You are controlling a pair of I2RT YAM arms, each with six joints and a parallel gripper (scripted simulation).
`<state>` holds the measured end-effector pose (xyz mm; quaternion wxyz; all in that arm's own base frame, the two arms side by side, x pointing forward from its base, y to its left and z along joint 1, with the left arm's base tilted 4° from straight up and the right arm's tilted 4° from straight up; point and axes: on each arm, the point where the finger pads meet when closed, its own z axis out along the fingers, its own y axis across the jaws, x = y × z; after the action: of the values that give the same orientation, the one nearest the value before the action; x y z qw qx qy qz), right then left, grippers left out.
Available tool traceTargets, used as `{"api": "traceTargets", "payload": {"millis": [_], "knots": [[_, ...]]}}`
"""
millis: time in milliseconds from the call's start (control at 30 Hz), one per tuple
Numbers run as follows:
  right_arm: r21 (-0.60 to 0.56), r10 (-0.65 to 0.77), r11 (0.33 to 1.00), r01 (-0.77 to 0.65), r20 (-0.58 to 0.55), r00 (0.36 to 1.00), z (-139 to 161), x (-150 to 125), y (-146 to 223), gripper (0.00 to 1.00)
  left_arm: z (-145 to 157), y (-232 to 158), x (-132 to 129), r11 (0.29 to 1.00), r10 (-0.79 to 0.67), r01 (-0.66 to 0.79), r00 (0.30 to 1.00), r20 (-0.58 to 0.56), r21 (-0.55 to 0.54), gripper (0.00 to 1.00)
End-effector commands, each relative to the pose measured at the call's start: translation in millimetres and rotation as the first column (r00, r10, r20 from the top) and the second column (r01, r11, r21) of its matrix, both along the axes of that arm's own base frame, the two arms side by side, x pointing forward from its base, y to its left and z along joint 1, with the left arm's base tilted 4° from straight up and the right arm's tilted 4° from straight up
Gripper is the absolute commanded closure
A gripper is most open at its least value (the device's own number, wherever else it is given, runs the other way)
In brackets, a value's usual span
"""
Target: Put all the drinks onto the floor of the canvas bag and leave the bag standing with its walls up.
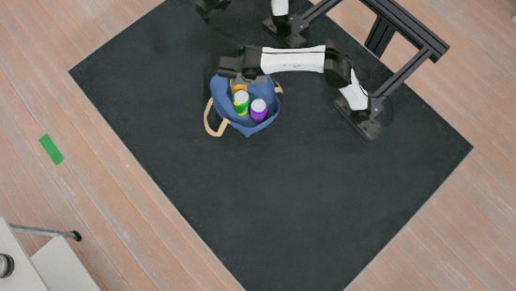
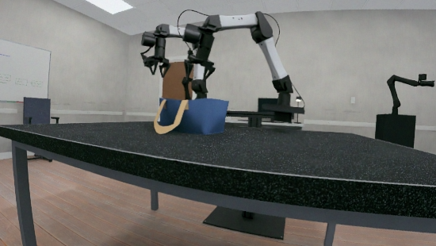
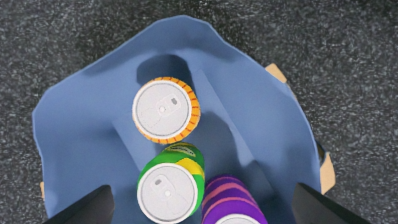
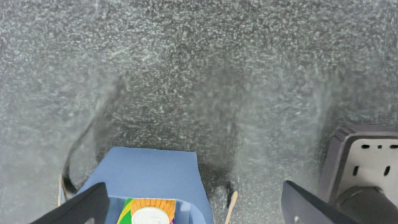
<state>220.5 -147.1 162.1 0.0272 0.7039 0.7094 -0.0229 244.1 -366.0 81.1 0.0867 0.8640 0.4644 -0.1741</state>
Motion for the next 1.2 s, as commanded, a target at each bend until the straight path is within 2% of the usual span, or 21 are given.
{"api": "traceTargets", "payload": {"millis": [0,300,500,533,700,833,1067,1167], "knots": [[-0.014,0.004,1.000,-0.004,0.009,1.000,2,-2,2,0.14,19,3,0,0.998,-0.019,0.021,0.999,0.038,-0.064,0.14],[-0.014,0.004,1.000,-0.004,0.009,1.000,2,-2,2,0.14,20,31,-3,0.998,-0.018,0.020,0.999,0.036,-0.060,0.14],[-0.014,0.004,1.000,-0.004,0.009,1.000,2,-2,2,0.14,23,23,-7,0.998,-0.024,0.027,0.999,0.041,-0.065,0.14],[-0.014,0.004,1.000,-0.004,0.009,1.000,2,-2,2,0.14,11,26,-4,0.999,-0.010,0.011,1.000,0.019,-0.045,0.14],[-0.014,0.004,1.000,-0.004,0.009,1.000,2,-2,2,0.14,16,25,-5,0.998,-0.013,0.015,1.000,0.028,-0.054,0.14],[-0.014,0.004,1.000,-0.004,0.009,1.000,2,-2,2,0.14,18,48,-8,0.999,-0.018,0.019,1.000,0.020,-0.043,0.14],[-0.014,0.004,1.000,-0.004,0.009,1.000,2,-2,2,0.14,21,56,-6,0.999,-0.006,0.008,1.000,0.031,-0.052,0.14],[-0.014,0.004,1.000,-0.004,0.009,1.000,2,-2,2,0.14,18,72,-12,0.999,-0.021,0.022,1.000,0.018,-0.040,0.14]]}}
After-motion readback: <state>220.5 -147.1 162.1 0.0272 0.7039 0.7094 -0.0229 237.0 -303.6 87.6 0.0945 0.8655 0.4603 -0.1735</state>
